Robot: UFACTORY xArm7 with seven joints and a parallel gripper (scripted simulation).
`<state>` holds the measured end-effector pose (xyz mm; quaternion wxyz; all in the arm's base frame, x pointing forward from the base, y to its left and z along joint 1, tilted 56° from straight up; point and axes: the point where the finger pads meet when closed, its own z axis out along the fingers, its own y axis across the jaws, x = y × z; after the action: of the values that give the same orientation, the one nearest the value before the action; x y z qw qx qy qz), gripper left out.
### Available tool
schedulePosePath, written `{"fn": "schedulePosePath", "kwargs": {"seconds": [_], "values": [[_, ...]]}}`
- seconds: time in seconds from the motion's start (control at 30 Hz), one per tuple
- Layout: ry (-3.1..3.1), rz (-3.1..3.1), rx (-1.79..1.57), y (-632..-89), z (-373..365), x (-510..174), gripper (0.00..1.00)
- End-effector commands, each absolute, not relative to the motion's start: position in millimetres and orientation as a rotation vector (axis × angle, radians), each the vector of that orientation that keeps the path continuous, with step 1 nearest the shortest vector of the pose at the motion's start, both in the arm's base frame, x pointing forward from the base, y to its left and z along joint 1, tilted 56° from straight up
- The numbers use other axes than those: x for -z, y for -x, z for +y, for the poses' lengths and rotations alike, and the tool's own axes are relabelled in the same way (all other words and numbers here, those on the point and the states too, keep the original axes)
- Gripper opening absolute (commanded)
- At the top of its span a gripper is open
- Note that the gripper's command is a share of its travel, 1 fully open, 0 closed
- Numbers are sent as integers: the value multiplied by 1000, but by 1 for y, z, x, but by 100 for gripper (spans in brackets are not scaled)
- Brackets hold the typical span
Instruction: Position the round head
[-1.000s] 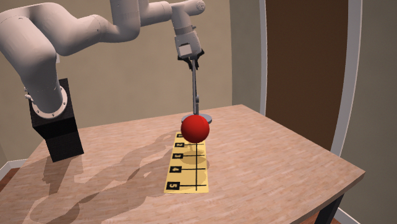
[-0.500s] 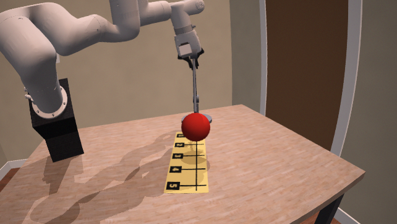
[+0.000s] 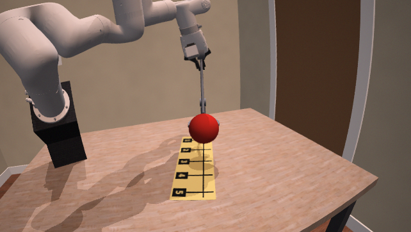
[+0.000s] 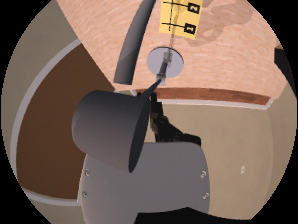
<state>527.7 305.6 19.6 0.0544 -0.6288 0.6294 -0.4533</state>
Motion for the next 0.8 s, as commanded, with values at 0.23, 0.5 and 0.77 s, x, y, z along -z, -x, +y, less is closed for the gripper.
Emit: {"fn": "schedulePosePath", "kwargs": {"seconds": [0.23,0.5,0.77], "values": [[1891,2109,1523,-529,318,-18,0],[1894,2093,1510,-529,320,-18,0],[1895,2093,1510,-529,320,-18,0]]}}
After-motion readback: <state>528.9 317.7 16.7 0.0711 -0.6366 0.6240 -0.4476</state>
